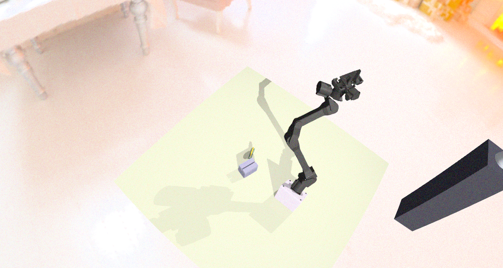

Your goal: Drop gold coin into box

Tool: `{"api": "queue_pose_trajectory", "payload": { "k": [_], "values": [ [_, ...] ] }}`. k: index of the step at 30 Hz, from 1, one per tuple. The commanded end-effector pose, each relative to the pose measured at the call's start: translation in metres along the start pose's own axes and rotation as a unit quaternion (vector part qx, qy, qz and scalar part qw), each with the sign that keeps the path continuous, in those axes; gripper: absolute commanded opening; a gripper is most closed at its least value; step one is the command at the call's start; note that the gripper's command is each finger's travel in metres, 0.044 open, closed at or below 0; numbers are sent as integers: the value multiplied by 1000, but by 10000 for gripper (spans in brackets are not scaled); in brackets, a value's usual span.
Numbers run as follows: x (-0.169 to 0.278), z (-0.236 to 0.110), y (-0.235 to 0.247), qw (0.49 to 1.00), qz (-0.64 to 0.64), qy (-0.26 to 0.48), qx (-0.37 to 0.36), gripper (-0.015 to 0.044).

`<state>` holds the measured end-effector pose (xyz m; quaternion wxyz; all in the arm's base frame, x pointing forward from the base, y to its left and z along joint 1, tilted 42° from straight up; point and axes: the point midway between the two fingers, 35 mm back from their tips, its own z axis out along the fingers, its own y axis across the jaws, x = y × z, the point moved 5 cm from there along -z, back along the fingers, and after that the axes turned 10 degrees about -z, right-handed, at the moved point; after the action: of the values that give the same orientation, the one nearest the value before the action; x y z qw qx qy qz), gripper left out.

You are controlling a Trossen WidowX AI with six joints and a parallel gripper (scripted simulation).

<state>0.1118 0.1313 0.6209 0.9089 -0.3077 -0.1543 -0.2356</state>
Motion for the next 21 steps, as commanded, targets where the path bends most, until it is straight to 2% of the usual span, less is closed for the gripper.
{"api": "queue_pose_trajectory", "payload": {
  "k": [1,5,10,14,21],
  "values": [
    [-32,6,-39,996,-19,-42,74,161],
    [-64,2,-87,982,-33,-87,165,161],
    [-94,-20,-150,950,-48,-126,283,161],
    [-102,-42,-186,924,-57,-118,361,161],
    [-103,-110,-257,845,-67,-107,520,161]
  ]
}}
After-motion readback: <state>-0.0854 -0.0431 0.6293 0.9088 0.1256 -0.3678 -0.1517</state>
